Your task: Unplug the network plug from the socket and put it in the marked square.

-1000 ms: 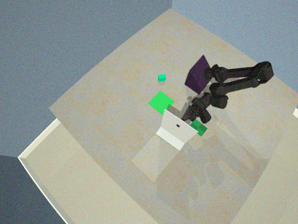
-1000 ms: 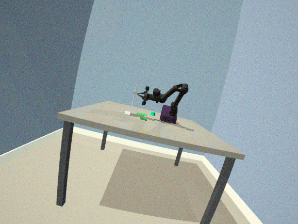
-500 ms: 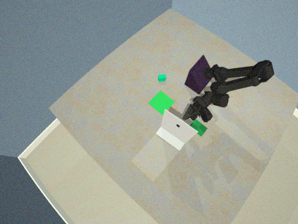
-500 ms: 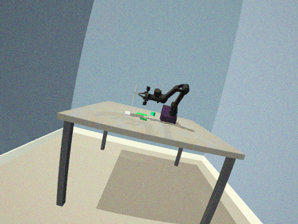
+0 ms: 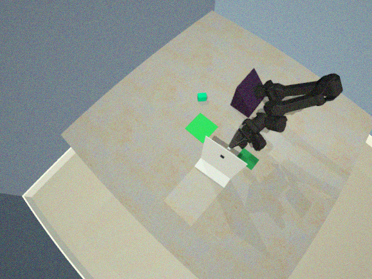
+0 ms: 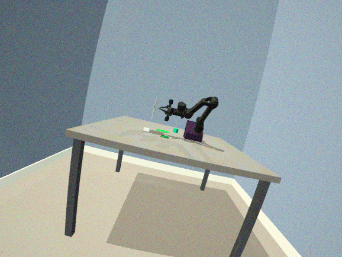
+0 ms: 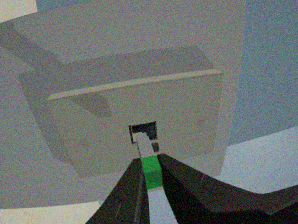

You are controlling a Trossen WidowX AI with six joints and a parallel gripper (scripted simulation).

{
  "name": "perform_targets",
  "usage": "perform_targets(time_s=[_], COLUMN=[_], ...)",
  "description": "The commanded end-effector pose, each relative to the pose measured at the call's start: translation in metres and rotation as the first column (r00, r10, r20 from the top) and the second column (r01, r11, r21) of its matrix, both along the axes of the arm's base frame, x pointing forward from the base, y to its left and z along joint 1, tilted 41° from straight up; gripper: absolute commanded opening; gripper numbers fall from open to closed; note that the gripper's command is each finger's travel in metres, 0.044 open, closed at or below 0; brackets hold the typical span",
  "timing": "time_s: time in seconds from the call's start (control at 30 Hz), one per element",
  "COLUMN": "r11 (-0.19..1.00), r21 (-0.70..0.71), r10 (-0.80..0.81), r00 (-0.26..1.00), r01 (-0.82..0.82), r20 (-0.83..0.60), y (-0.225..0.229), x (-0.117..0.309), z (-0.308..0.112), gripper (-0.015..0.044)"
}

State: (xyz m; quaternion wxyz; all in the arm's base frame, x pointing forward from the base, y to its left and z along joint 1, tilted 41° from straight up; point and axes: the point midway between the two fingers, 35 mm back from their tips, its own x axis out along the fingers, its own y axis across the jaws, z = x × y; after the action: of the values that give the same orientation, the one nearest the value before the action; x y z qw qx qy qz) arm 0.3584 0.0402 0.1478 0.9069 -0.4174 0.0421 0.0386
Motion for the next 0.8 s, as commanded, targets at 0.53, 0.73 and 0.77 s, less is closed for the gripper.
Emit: perform_targets(time_s=[0.53, 0.73, 0.77], r11=[1.0, 1.0, 1.0], r21=[0.0, 0.0, 0.0], r10=[0.003, 0.003, 0.003], r00=[1.0, 1.0, 1.0], r01=[-0.003, -0.003, -0.003], r20=[-0.007, -0.007, -0.007], y=[-0.001, -0.001, -0.001], x=[-0.011, -0.013, -0.014], z=[-0.002, -0.002, -0.002], gripper=[0.0, 0.0, 0.0])
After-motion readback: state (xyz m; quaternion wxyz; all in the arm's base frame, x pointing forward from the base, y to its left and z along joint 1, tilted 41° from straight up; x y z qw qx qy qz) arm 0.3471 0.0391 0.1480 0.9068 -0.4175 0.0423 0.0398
